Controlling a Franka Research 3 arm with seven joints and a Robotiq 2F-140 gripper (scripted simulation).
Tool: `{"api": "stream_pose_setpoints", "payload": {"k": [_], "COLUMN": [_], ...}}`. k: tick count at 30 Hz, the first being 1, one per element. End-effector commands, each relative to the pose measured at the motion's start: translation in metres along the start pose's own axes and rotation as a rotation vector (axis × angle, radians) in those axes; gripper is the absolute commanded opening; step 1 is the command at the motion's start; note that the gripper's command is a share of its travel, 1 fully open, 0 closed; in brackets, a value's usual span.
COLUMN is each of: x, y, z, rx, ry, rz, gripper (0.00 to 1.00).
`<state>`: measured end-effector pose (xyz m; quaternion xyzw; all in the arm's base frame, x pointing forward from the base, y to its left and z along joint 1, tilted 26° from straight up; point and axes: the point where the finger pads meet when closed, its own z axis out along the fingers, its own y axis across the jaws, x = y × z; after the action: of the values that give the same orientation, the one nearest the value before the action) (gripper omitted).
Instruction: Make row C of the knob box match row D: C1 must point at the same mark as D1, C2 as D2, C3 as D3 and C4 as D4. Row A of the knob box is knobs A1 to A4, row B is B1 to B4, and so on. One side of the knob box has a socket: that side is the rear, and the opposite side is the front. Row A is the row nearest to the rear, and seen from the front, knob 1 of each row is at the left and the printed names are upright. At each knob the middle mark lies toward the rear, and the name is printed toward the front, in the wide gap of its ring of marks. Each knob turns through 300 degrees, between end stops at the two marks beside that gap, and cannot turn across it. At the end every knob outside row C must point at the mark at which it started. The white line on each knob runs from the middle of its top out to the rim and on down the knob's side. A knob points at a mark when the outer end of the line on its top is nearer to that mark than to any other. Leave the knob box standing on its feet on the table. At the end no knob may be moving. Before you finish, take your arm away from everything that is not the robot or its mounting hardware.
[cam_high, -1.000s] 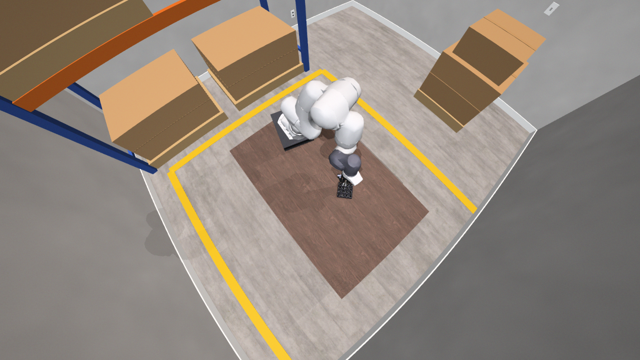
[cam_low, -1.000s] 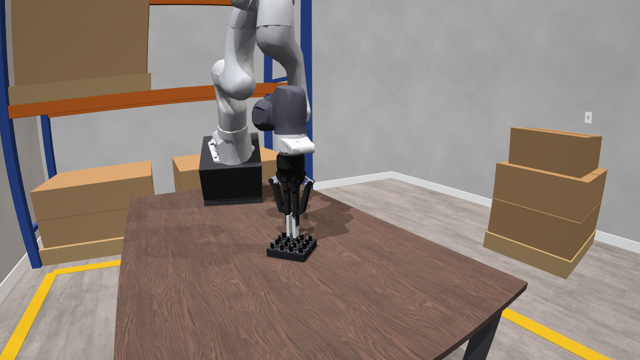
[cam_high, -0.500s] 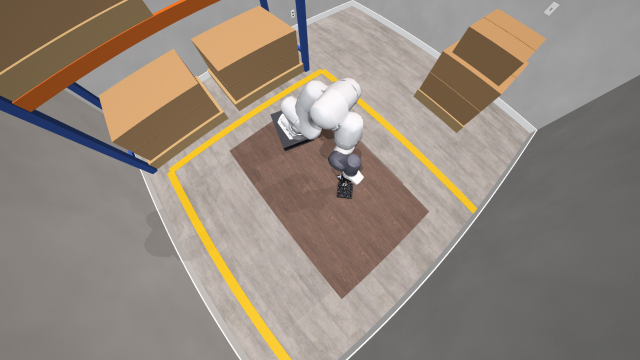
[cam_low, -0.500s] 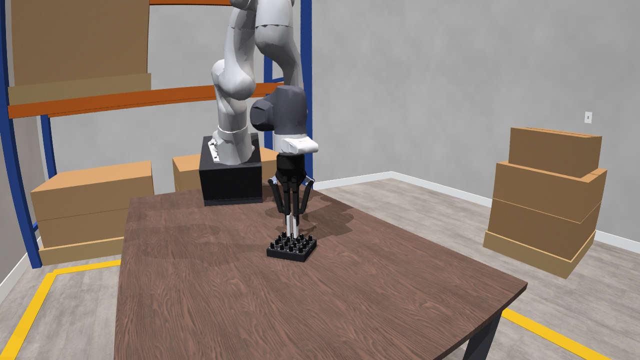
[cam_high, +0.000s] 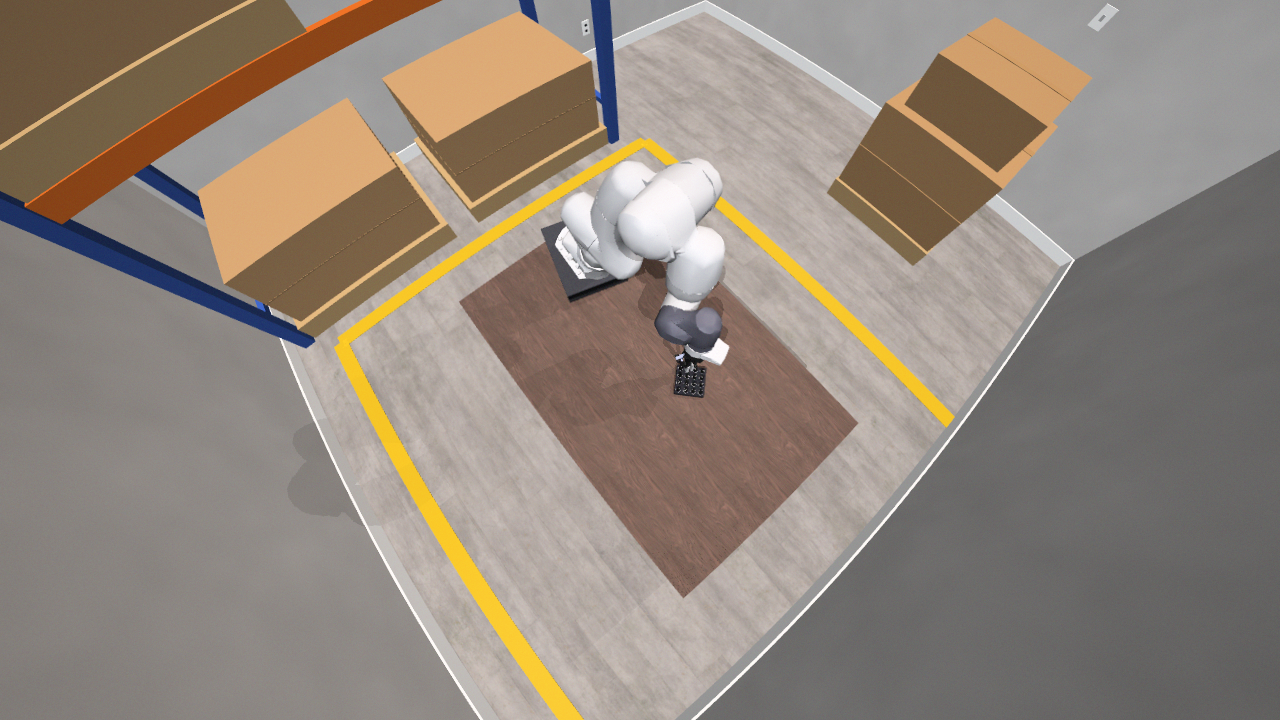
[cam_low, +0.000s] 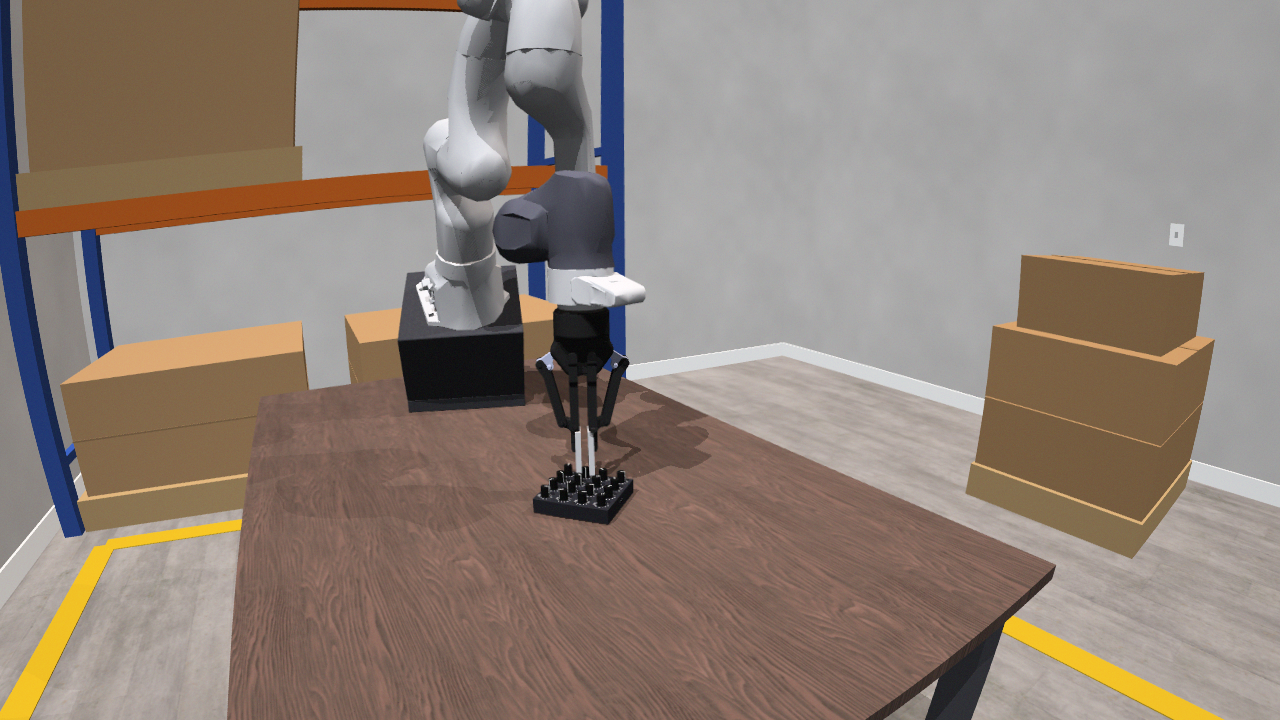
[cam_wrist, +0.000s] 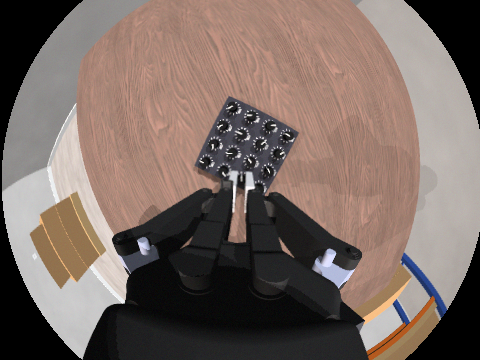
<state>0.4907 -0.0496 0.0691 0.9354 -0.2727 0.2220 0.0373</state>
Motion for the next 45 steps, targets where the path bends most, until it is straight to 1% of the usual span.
{"api": "stream_pose_setpoints", "payload": {"k": [1, 7, 9, 14, 24, 26, 38, 41, 43, 45], "x": [0.0022, 0.0022, 0.0022, 0.0022, 0.0022, 0.0022, 0.0022, 0.0022, 0.0022, 0.0022], "y": [-0.0009, -0.0009, -0.0009, -0.0009, -0.0009, -0.0009, -0.0009, -0.0009, -0.0009, -0.0009], "z": [-0.0004, -0.0004, -0.0004, -0.0004, -0.0004, -0.0004, -0.0004, -0.0004, -0.0004, -0.0004], "rx": [0.006, 0.006, 0.006, 0.006, 0.006, 0.006, 0.006, 0.006, 0.006, 0.006], "ry": [-0.001, -0.001, -0.001, 0.0, 0.0, 0.0, 0.001, 0.001, 0.001, 0.002], "rz": [-0.156, -0.288, -0.288, -0.421, -0.639, -0.639, -0.91, -0.965, -0.965, -0.999], "gripper": [0.05, 0.05, 0.05, 0.05, 0.05, 0.05, 0.05, 0.05, 0.05, 0.05]}}
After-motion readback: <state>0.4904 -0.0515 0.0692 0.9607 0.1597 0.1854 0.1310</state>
